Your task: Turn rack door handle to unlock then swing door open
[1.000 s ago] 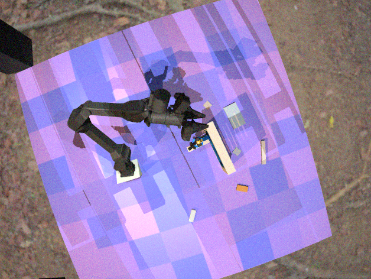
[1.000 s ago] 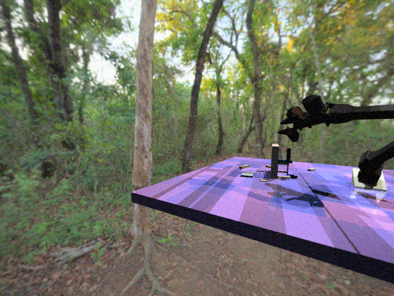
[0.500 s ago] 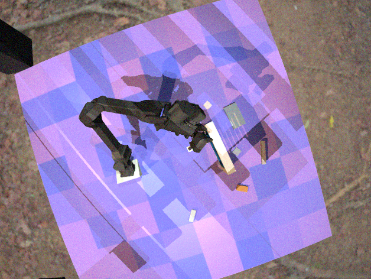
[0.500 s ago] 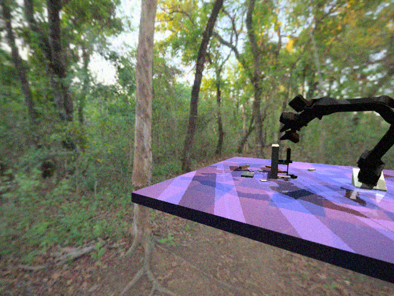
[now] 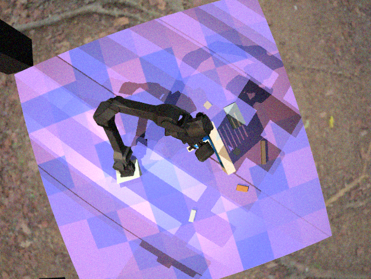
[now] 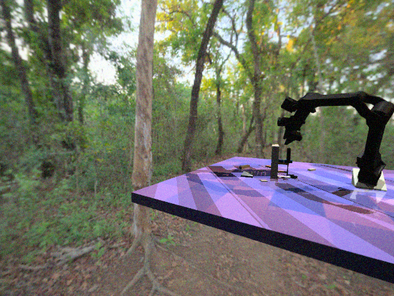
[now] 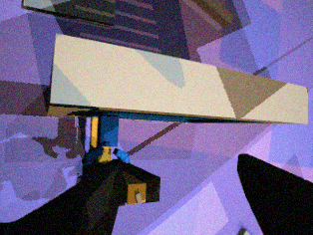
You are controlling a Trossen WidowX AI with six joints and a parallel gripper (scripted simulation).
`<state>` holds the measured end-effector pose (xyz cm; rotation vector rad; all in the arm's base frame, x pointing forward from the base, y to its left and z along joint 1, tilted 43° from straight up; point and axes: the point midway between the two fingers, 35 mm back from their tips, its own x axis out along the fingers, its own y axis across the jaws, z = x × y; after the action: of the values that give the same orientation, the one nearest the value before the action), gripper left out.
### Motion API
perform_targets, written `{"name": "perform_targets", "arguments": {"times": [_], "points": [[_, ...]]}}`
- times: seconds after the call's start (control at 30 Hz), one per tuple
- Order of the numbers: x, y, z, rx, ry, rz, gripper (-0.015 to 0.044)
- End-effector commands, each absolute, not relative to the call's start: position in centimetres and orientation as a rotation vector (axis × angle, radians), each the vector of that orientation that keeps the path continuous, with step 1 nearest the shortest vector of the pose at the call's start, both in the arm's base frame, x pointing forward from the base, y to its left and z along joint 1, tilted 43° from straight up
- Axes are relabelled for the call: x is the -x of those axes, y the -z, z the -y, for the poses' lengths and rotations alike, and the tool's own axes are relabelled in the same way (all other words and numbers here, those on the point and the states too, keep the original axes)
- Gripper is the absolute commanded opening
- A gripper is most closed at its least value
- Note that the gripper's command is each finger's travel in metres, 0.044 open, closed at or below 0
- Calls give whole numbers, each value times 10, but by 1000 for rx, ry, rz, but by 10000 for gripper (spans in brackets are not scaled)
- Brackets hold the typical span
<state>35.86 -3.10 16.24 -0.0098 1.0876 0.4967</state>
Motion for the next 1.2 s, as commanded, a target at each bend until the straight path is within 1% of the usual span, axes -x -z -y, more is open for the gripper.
{"name": "perform_targets", "arguments": {"times": [0.0,0.57,1.17], "points": [[-356,-158,31,-39,-559,-1140,290],[-344,-154,35,-343,-800,-1309,290],[-344,-138,20,-344,-817,-1364,290]]}}
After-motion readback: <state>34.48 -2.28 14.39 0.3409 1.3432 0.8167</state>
